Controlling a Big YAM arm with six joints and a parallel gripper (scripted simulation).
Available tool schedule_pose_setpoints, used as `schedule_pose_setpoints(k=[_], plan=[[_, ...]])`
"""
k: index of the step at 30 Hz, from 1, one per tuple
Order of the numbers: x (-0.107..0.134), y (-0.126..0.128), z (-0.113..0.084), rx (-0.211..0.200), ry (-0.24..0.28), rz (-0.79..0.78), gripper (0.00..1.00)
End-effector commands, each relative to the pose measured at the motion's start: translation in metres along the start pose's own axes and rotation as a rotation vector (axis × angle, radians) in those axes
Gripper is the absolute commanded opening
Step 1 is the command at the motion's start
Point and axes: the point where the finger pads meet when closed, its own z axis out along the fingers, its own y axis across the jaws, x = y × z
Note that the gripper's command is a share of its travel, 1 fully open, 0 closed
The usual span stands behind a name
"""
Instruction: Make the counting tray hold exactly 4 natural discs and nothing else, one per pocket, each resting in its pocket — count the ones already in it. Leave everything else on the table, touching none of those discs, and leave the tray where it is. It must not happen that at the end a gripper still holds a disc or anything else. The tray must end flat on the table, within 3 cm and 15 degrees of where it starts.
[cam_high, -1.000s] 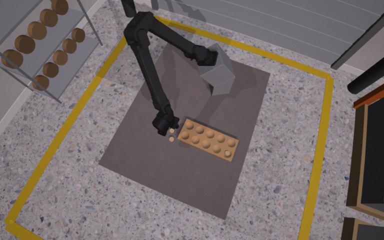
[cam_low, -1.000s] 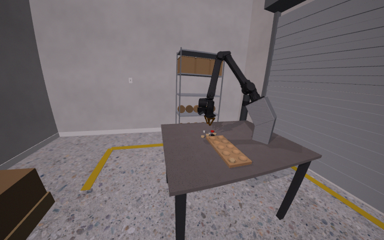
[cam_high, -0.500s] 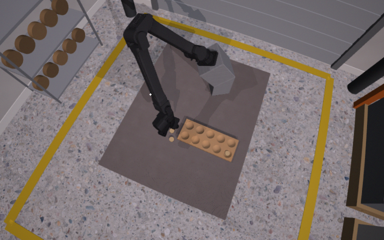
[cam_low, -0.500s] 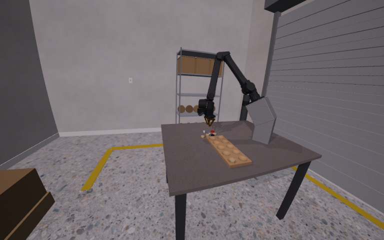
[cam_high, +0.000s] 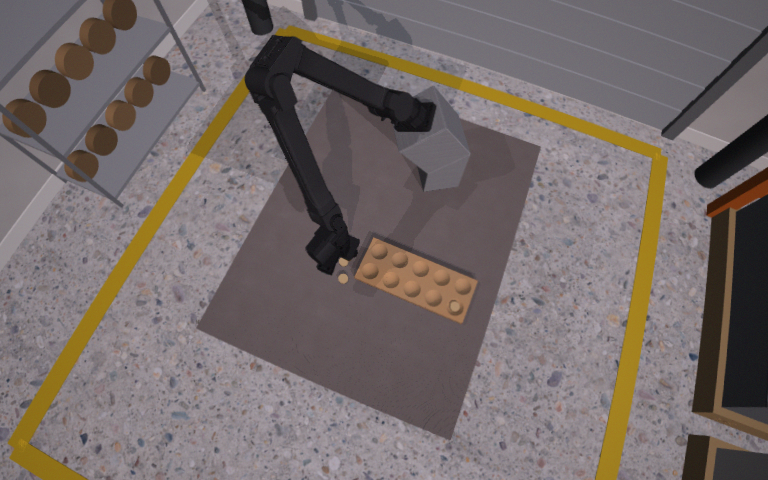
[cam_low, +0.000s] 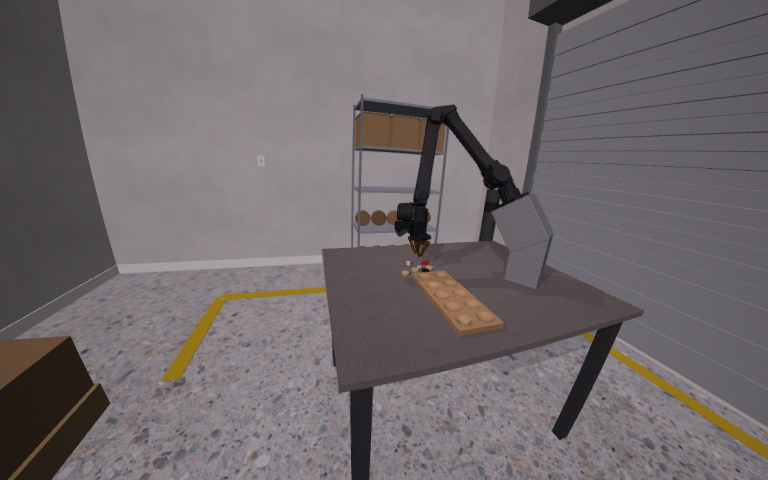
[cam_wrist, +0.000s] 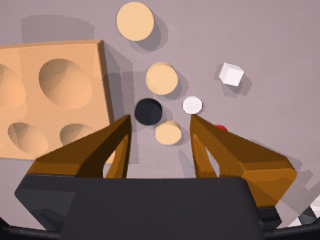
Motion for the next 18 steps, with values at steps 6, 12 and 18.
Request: schedule_pose_setpoints(k=[6, 12, 18], plan=[[-0.012, -0.007, 0.012, 0.007, -0.024, 0.005, 0.45], [-0.011, -0.007, 0.022, 0.007, -0.023, 0.005, 0.45], [-0.011, -0.005, 0.027, 0.005, -0.026, 0.000, 0.45]])
